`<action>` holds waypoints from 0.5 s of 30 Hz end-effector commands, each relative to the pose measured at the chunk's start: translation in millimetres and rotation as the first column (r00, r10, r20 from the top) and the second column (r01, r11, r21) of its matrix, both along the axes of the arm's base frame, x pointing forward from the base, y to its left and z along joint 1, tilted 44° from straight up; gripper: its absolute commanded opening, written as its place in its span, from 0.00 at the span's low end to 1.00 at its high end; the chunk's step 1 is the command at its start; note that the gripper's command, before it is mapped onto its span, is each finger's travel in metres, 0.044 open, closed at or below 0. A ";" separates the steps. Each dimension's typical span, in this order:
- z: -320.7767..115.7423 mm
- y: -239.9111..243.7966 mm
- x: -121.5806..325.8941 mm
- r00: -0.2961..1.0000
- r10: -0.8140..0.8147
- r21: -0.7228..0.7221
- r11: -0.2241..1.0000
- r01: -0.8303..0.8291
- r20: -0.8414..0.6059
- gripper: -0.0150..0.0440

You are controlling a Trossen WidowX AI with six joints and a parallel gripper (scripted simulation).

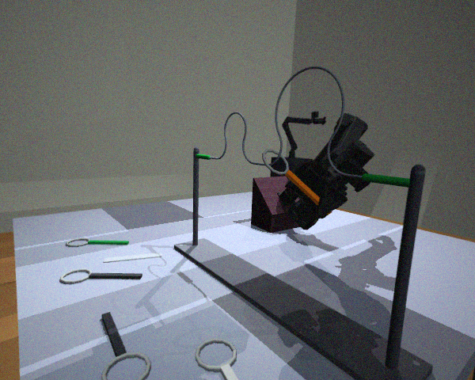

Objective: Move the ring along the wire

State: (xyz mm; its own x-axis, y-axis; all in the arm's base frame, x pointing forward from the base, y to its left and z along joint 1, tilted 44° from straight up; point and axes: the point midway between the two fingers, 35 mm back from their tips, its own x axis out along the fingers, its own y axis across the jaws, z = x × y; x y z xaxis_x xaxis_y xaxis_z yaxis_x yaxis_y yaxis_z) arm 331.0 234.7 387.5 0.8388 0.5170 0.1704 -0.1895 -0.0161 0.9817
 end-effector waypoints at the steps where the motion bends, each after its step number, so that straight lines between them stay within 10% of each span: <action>1: -17.4 -3.1 0.8 1.000 -0.009 -0.111 0.994 0.010 0.005 0.00; 15: -66.2 -18.9 5.4 0.999 -0.031 -0.417 0.908 0.037 0.019 0.00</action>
State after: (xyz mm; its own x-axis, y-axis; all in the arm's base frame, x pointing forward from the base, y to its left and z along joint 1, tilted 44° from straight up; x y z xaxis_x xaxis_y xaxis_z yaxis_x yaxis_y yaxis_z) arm 336.7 222.9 331.3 0.8530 0.5218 -0.0118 -0.1914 0.3337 0.9230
